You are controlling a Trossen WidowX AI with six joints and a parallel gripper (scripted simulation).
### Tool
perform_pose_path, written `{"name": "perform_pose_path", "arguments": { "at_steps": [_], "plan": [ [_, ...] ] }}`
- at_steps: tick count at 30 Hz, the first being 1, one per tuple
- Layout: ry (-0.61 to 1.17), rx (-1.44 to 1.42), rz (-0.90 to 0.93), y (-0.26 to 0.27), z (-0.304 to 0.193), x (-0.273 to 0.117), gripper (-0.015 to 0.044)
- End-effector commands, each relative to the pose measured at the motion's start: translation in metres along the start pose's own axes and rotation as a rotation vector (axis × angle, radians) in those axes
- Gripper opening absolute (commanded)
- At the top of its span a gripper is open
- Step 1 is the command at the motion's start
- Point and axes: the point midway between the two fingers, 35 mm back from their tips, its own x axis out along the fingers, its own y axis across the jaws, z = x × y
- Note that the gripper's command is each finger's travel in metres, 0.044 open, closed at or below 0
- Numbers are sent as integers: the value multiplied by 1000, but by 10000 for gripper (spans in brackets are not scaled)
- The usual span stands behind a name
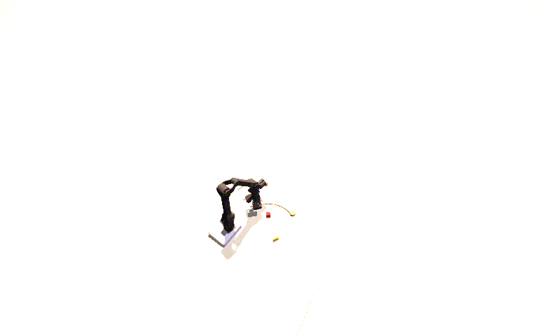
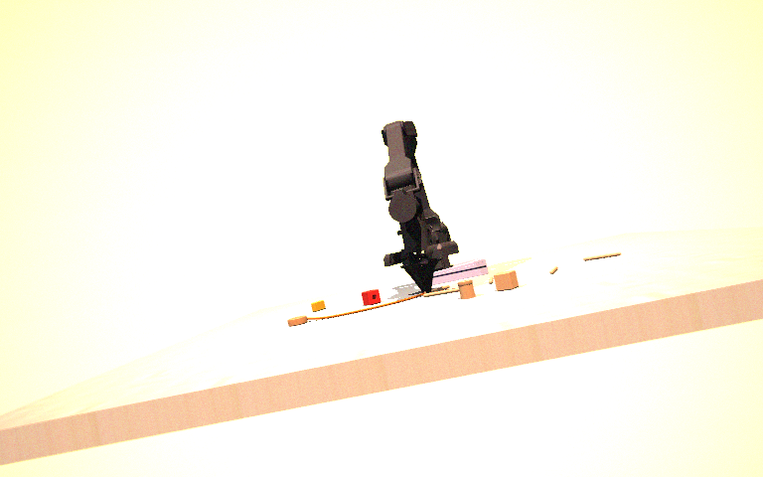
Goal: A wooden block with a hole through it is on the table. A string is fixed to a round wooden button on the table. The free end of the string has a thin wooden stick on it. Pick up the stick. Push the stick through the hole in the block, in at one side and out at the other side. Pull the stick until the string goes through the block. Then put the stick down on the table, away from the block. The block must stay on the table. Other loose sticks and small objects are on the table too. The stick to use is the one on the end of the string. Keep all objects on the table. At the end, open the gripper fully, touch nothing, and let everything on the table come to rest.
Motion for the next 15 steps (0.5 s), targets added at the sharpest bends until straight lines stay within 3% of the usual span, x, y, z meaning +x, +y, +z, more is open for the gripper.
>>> {"name": "perform_pose_path", "arguments": {
  "at_steps": [1, 15],
  "plan": [
    [0, 0, 0, 0, 0, 0, 0],
    [0, 0, 0, -1, -1, -13, 0]
  ]
}}
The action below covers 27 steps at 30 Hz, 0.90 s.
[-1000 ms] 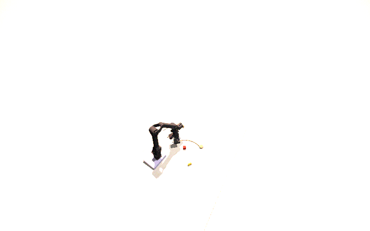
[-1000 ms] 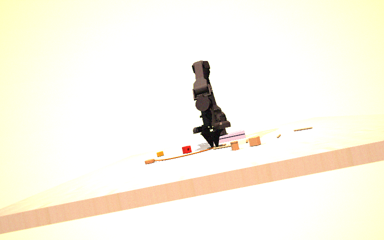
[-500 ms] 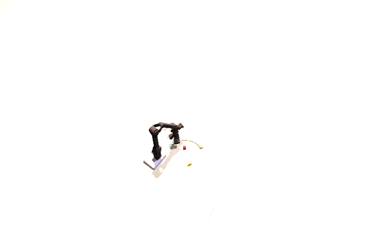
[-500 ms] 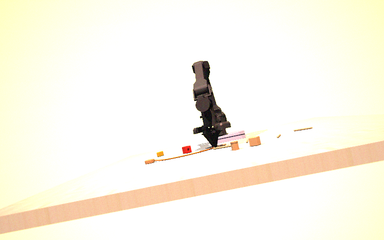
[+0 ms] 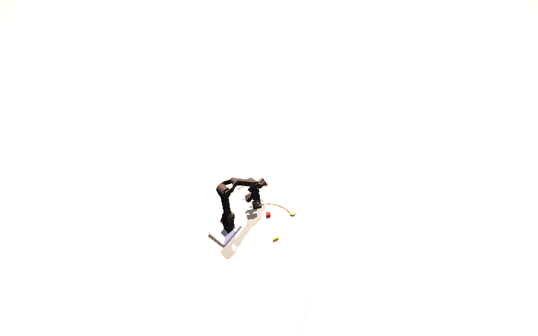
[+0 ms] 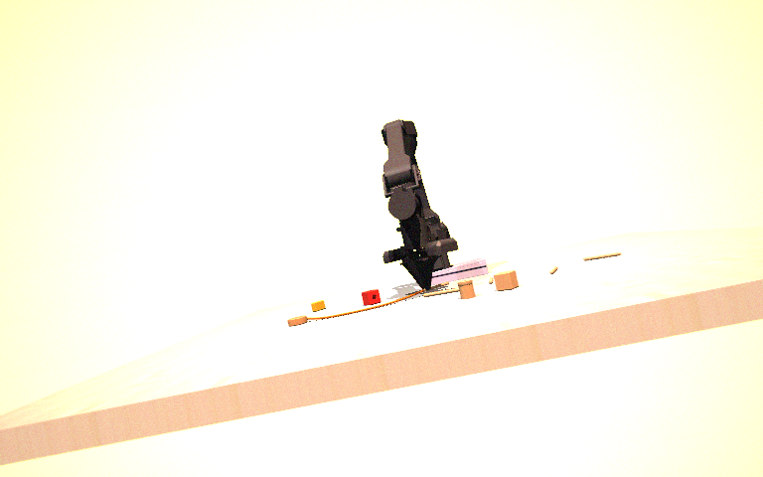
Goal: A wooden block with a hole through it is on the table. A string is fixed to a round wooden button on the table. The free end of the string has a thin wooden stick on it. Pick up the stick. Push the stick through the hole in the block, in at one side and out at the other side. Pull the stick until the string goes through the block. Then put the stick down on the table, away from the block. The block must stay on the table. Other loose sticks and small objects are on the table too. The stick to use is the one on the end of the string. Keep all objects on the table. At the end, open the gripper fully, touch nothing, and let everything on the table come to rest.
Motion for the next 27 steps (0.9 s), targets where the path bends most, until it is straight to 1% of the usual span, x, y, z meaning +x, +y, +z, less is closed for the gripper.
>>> {"name": "perform_pose_path", "arguments": {
  "at_steps": [1, 27],
  "plan": [
    [8, 2, -7, -1, -2, -8, 0],
    [8, 2, -7, -1, -1, -41, 0]
  ]
}}
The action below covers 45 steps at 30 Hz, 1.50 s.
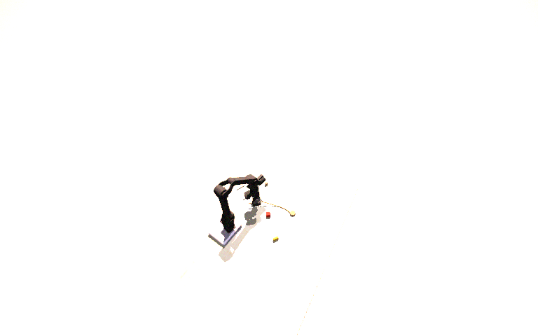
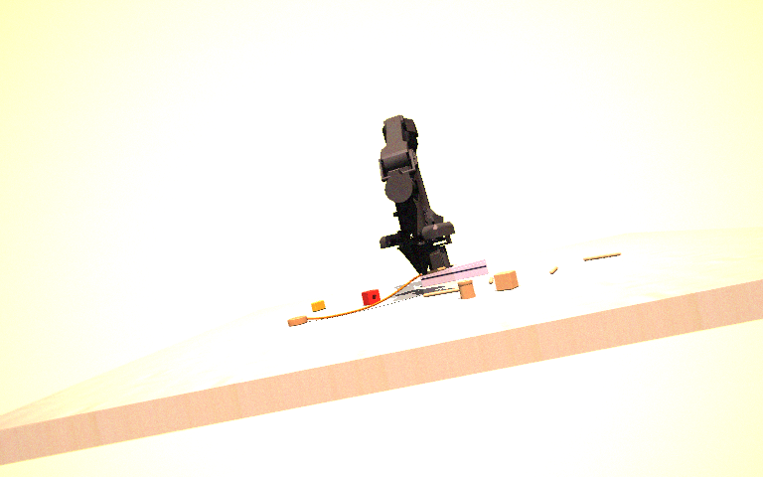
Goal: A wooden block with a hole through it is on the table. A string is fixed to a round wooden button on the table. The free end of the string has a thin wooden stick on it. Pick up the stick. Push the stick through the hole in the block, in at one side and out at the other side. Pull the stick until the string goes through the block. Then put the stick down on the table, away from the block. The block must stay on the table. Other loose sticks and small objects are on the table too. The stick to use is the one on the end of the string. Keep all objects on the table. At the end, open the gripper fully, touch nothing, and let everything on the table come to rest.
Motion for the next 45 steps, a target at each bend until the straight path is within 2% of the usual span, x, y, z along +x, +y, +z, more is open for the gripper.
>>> {"name": "perform_pose_path", "arguments": {
  "at_steps": [1, 21, 45],
  "plan": [
    [8, 6, -6, -1, -1, -8, 0],
    [2, 24, -2, 0, 0, -15, 0],
    [2, 892, -6, -4, -23, -18, 0]
  ]
}}
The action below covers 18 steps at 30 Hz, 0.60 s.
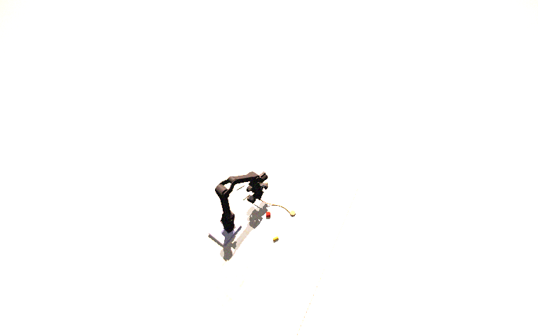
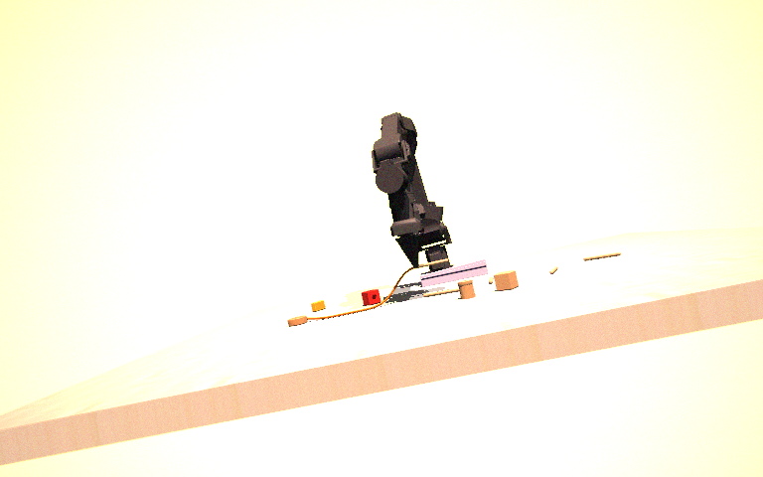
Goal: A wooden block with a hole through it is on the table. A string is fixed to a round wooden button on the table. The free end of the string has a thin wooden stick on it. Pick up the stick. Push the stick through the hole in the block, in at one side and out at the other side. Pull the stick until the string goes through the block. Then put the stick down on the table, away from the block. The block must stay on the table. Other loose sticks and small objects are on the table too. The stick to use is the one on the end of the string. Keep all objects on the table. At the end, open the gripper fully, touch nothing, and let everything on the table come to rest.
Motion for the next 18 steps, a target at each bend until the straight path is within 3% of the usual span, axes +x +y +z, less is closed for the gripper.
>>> {"name": "perform_pose_path", "arguments": {
  "at_steps": [1, 18],
  "plan": [
    [-1, 140, 8, -3, -3, 1, 0],
    [1, 759, 5, -17, -13, 0, 0]
  ]
}}
